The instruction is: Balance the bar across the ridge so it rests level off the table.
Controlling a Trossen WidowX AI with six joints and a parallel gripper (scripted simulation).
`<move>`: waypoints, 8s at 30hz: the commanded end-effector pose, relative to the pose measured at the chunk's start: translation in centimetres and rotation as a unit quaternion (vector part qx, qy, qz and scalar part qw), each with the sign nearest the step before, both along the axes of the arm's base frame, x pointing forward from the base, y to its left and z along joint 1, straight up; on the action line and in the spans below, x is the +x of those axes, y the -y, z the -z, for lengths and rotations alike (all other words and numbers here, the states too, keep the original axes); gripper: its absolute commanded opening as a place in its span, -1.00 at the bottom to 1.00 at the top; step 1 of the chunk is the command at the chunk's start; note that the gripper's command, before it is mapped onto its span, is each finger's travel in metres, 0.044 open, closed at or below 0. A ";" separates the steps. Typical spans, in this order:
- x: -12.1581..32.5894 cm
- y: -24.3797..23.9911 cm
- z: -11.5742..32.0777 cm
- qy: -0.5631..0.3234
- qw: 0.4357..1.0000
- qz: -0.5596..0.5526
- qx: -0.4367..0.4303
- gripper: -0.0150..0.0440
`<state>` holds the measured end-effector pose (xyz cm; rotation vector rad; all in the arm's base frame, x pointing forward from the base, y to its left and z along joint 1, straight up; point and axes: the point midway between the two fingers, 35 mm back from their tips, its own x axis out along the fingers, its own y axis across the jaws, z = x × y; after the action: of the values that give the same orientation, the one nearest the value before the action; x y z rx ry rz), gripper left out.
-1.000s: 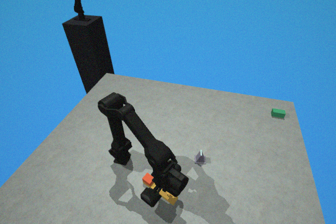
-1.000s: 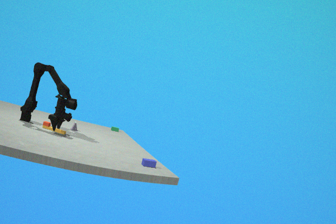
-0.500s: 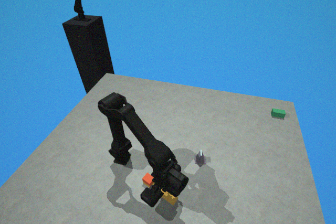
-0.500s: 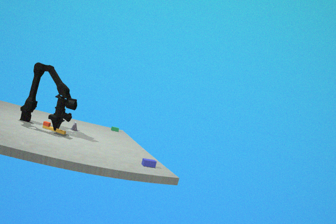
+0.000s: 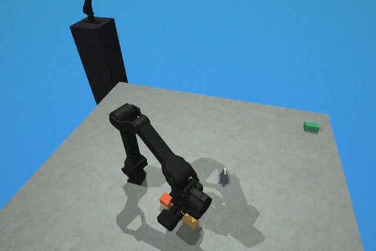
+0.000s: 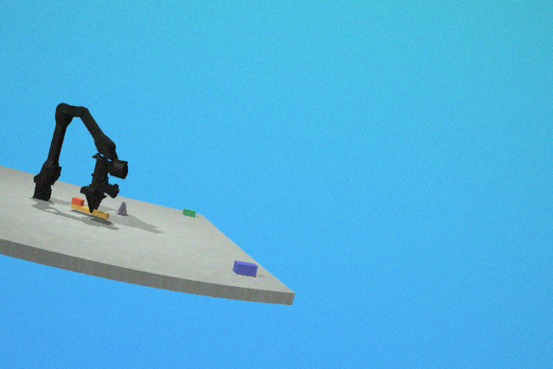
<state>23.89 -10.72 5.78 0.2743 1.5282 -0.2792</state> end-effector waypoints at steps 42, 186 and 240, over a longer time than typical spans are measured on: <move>1.2 -0.9 -9.9 0.002 1.000 -0.024 -0.002 -0.49; 14.9 -20.4 -6.1 0.008 0.960 -0.279 -0.001 -0.49; 14.8 -20.4 -5.6 0.008 0.960 -0.279 -0.001 -0.49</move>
<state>38.72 9.71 11.47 -0.1605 1.5240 0.1718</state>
